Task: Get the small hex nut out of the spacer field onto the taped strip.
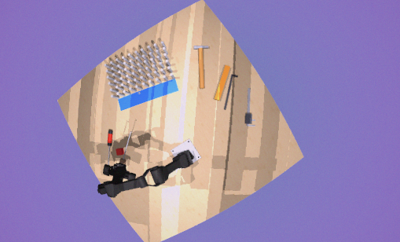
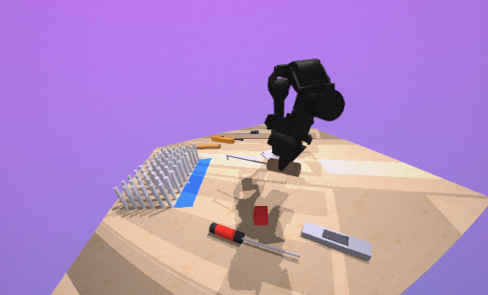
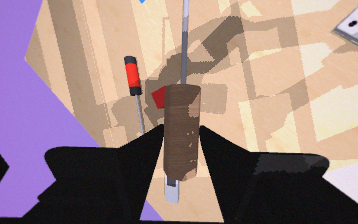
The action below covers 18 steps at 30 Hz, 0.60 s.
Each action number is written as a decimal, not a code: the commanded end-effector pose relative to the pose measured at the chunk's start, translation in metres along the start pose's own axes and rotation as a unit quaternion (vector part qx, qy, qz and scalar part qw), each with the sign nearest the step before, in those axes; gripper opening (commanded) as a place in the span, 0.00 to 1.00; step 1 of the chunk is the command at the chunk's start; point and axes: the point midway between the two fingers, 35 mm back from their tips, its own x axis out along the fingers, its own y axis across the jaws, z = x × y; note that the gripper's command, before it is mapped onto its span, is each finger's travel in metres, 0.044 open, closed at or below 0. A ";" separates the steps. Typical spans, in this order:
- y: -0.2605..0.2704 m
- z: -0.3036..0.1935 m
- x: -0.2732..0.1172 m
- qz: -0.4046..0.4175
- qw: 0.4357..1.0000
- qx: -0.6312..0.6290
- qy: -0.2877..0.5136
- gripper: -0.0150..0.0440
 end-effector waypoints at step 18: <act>-0.001 -0.005 0.014 0.003 1.000 0.001 -0.003 0.25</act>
